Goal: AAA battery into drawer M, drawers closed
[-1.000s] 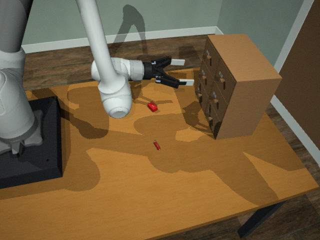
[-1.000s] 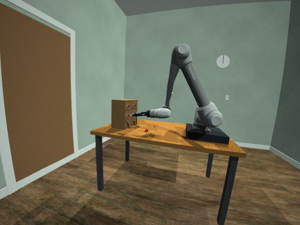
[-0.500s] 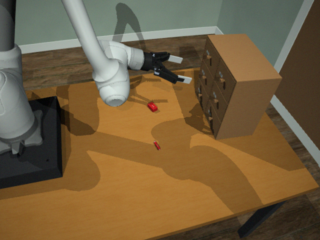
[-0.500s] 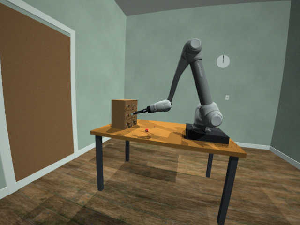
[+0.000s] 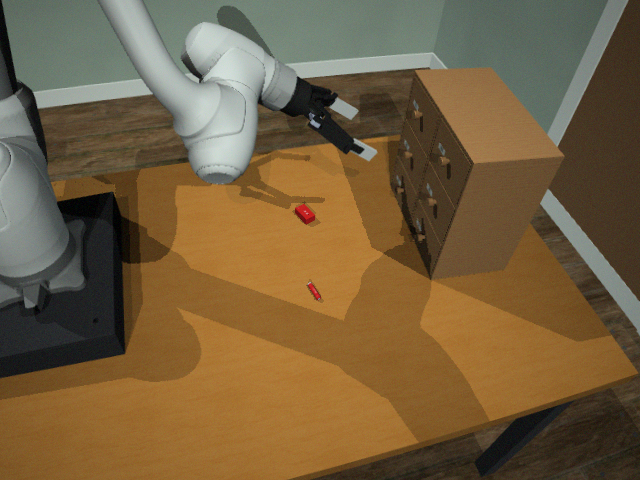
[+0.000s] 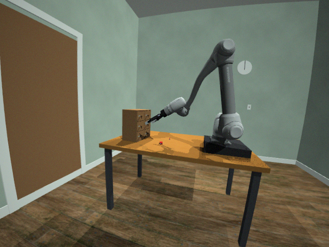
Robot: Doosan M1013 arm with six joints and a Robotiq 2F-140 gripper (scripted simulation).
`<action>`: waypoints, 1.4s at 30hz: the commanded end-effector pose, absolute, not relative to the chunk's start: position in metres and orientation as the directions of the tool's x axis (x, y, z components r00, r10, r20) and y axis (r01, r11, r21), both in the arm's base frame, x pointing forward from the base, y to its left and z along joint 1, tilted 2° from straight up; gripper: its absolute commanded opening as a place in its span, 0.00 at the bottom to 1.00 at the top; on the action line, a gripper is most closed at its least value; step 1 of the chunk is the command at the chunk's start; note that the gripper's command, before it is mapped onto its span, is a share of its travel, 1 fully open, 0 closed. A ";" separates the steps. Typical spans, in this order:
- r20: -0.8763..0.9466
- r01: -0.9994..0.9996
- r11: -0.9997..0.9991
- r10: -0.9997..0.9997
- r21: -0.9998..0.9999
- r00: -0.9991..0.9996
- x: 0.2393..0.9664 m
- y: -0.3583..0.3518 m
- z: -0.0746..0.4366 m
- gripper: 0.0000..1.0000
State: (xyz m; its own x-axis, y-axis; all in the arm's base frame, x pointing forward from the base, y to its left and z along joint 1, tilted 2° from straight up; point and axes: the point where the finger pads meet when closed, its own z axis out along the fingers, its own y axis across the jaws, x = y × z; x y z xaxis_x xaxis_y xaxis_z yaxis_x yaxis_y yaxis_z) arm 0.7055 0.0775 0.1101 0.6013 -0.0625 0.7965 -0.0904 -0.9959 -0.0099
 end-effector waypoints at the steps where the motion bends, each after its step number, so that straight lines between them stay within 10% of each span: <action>1: 0.769 -0.112 -0.994 -0.062 0.013 0.636 0.704 0.074 0.111 1.00; 42: 0.558 -0.111 -0.994 -0.086 0.011 0.825 0.687 0.077 0.130 1.00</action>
State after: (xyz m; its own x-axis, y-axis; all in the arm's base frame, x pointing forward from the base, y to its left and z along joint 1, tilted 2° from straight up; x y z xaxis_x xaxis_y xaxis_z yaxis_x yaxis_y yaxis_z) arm 0.6886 0.0766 0.1269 0.7345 -0.0815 0.6737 -0.1134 -0.9935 0.0035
